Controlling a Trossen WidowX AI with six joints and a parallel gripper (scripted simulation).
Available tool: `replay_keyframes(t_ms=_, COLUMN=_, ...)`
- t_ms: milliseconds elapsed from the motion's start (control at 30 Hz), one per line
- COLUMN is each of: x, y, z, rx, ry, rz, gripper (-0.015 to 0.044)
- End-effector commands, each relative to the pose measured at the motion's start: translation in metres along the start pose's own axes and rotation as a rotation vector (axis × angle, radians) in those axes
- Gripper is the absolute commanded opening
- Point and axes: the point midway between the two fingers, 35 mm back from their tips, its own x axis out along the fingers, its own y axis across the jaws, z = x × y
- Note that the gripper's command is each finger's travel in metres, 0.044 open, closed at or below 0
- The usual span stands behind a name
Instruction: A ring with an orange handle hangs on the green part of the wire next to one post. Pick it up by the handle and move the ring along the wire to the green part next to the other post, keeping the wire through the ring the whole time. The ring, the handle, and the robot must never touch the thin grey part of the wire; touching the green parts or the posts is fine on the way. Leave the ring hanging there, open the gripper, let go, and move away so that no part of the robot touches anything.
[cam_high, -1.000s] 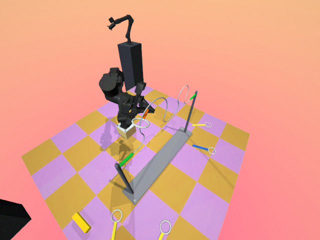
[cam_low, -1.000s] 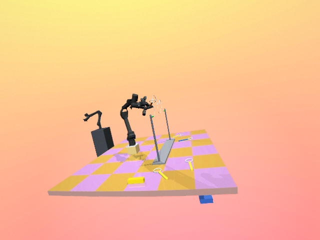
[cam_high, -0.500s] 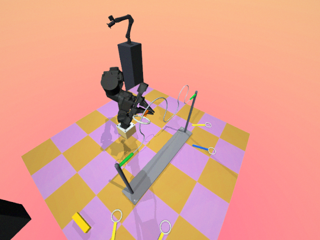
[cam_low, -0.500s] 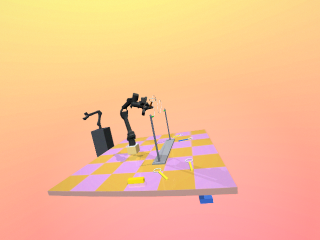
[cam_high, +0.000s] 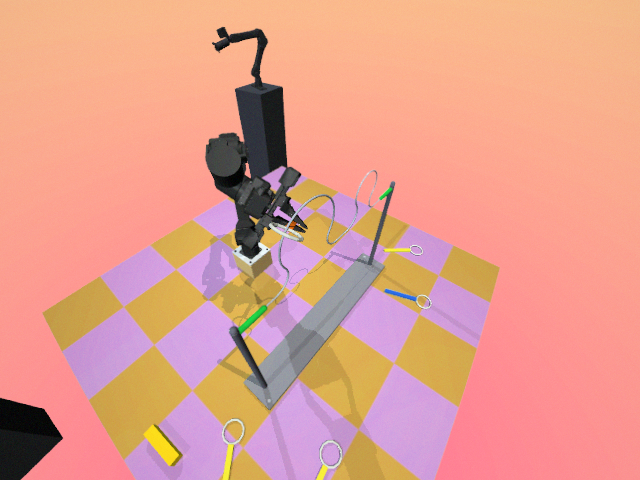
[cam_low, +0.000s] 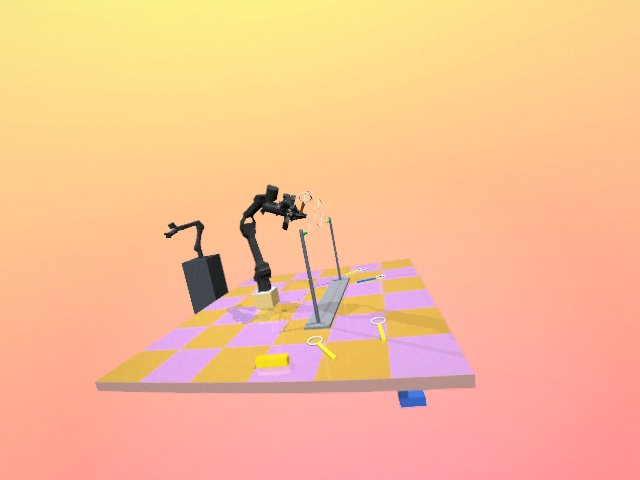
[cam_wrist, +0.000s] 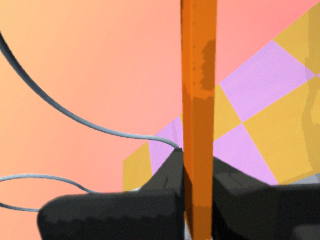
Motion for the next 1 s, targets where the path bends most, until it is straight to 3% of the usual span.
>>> replay_keyframes(t_ms=0, x=-0.001, y=0.001, z=0.002, rx=-0.051, ry=-0.011, rz=-0.027, gripper=-0.015)
replay_keyframes(t_ms=967, x=-0.001, y=-0.01, z=0.004, rx=-0.362, ry=-0.052, rz=-0.221, gripper=-0.015)
